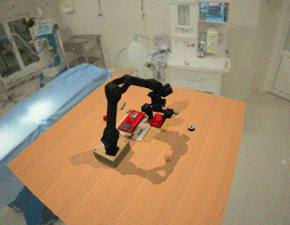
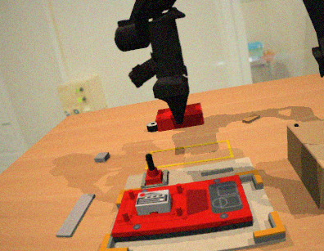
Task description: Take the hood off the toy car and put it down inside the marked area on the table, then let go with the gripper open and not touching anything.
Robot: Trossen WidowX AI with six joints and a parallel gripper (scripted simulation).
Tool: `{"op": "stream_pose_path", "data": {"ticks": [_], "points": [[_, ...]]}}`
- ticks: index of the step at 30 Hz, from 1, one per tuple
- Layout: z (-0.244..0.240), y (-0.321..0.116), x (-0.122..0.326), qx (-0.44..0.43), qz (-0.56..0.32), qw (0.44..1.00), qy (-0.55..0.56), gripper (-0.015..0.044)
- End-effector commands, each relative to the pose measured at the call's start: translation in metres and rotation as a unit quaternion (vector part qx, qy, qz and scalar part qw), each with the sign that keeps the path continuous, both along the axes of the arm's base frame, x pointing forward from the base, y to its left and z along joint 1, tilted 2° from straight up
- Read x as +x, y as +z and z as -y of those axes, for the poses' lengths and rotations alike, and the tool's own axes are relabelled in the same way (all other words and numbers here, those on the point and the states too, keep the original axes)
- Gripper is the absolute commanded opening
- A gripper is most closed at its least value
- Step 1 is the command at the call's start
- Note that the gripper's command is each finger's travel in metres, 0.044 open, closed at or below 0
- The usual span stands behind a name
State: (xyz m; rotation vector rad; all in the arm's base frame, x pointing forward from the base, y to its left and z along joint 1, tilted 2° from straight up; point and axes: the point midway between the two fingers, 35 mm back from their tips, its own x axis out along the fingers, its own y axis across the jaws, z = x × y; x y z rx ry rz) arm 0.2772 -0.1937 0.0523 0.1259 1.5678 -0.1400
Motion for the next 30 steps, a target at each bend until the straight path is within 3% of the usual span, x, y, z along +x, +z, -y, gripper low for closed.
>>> {"op": "stream_pose_path", "data": {"ticks": [1,30], "points": [[0.0,-0.005,-0.001,0.001,-0.003,1.0,0.002,0.0],[0.0,-0.03,-0.001,0.001,-0.003,1.0,0.002,0.0]]}}
